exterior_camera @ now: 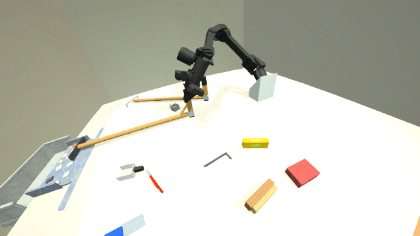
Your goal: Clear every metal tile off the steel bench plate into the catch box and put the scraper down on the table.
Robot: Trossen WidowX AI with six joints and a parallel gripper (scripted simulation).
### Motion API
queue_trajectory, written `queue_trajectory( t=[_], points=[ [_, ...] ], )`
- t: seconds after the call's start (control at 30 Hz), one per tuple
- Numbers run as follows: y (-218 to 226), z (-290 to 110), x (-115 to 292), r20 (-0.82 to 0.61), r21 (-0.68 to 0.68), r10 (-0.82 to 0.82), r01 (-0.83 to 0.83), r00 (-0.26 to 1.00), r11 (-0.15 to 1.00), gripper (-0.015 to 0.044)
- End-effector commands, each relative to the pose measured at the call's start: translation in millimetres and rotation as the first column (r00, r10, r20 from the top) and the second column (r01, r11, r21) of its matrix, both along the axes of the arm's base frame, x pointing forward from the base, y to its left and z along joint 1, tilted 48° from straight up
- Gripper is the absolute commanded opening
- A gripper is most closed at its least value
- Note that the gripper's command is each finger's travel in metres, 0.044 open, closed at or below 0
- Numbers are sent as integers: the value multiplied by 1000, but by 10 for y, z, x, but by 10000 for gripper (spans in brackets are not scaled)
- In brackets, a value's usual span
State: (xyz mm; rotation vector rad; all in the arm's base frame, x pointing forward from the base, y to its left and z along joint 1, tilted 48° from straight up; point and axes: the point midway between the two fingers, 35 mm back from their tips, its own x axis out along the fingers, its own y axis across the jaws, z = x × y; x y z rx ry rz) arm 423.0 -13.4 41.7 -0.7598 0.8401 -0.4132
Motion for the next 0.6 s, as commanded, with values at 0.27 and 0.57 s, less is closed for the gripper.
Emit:
queue_trajectory(
  t=[0.27, 0.57],
  points=[
    [44, 39, 241, 9, 5, 9, -10, 1000, 1000, 0],
    [52, 46, 386, 10, 5, 9, -9, 1000, 1000, 0]
  ],
)
